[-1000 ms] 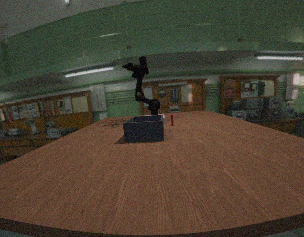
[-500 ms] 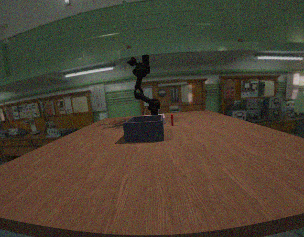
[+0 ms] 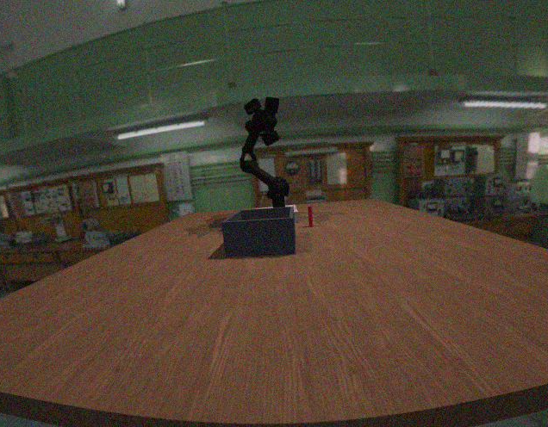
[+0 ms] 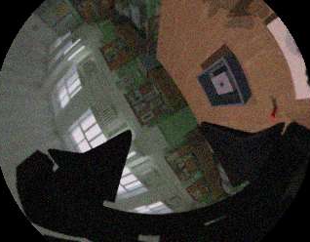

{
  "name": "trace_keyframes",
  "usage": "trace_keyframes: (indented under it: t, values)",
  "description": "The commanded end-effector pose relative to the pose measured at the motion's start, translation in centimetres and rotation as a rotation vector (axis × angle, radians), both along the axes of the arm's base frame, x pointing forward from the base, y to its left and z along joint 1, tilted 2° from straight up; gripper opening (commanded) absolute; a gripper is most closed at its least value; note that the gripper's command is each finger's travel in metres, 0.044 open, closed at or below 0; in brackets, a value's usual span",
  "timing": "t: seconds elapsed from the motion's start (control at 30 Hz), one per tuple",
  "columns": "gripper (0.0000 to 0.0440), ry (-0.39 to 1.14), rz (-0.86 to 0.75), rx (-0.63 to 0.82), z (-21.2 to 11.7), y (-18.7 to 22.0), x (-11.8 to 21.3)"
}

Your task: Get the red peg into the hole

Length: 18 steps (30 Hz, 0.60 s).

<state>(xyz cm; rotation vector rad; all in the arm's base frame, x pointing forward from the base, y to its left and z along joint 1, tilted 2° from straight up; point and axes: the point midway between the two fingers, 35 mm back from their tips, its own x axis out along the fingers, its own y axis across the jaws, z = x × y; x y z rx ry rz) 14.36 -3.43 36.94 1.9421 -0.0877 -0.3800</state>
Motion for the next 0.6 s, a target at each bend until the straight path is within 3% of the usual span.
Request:
trace_keyframes:
  t: [0.0, 0.57]
  values:
    - [0.044, 0.101, 0.098, -0.087, -1.8, 2.1, 1.0]
    - [0.044, 0.455, 0.459, -0.383, -8.7, 8.5, 2.8]
